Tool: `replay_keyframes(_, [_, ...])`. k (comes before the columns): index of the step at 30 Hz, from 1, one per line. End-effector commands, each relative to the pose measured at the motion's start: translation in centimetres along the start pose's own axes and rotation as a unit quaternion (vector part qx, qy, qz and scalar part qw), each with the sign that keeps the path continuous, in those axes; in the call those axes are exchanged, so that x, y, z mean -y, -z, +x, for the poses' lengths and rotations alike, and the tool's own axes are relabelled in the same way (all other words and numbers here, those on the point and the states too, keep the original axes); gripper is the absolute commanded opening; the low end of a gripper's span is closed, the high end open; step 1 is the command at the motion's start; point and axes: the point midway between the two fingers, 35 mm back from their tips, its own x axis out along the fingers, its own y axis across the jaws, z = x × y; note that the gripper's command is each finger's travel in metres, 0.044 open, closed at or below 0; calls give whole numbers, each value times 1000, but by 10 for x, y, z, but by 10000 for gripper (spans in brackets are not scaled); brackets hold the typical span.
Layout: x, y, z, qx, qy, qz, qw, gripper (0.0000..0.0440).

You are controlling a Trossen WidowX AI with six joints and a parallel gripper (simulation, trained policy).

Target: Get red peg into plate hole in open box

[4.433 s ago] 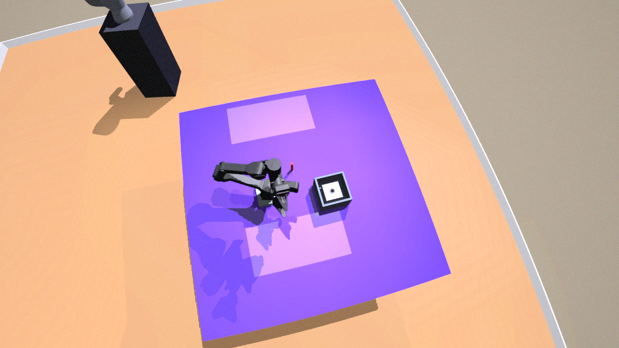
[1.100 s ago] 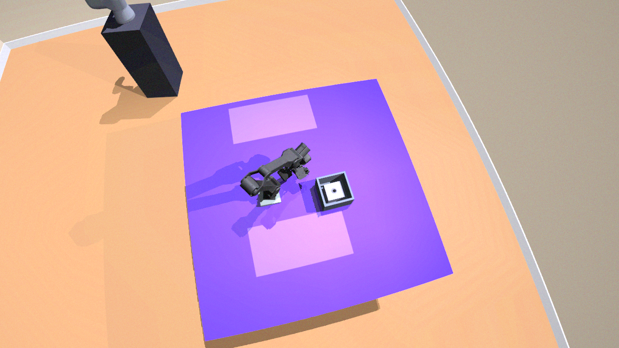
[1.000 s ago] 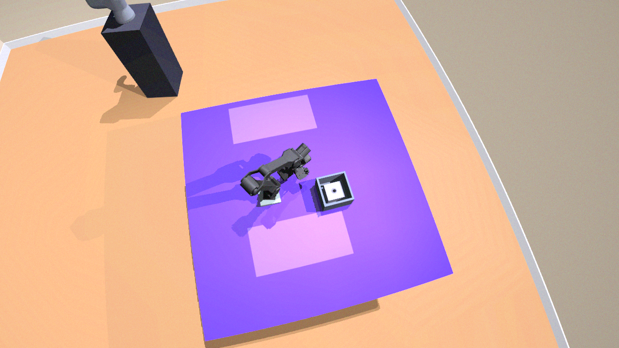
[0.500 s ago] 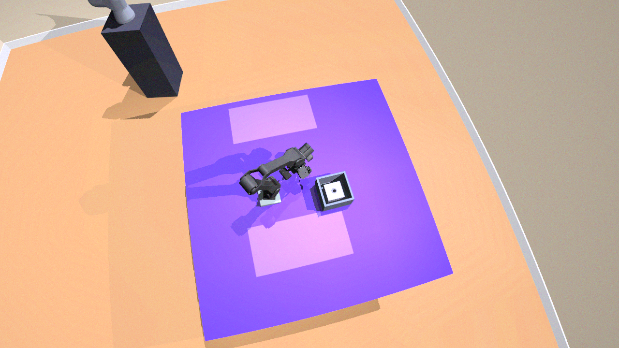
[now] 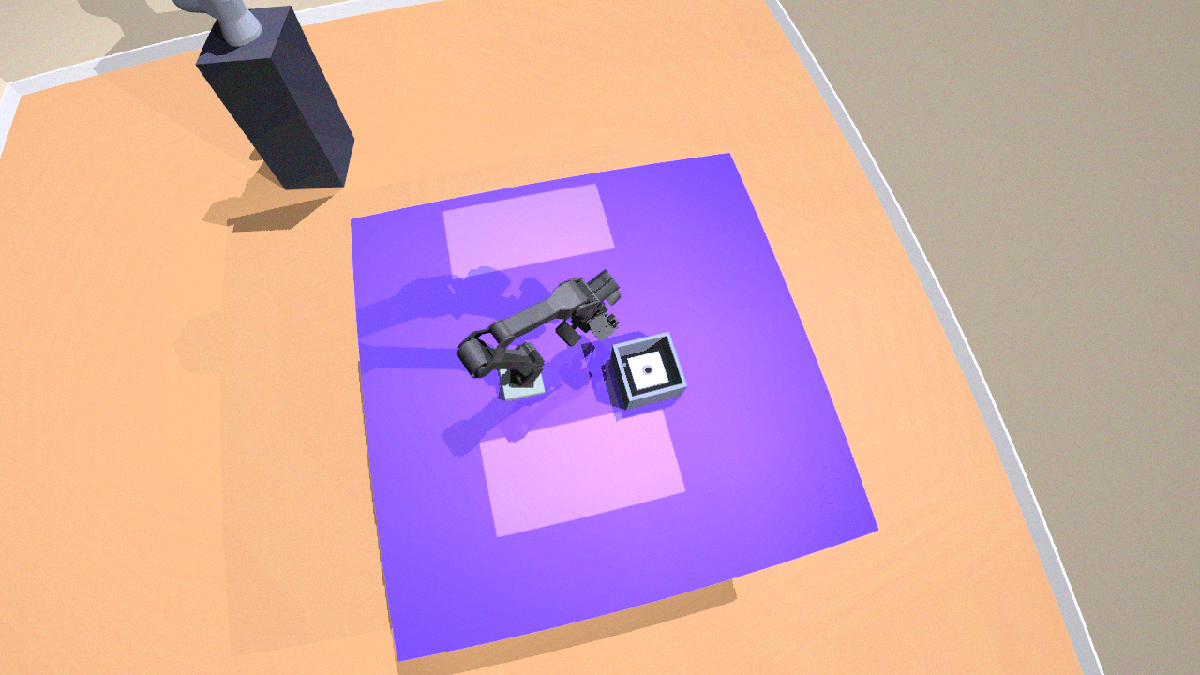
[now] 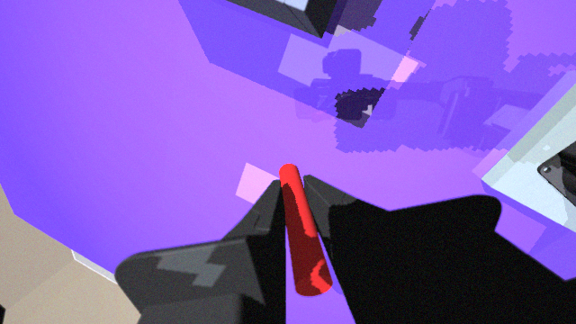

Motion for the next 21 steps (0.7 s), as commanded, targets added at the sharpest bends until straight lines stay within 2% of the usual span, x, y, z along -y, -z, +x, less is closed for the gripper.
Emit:
replay_keyframes(1, [-9,-16,-14,23,-13,-1,1000,0])
replay_keyframes(21, [-24,-96,-24,100,-15,60,993,0])
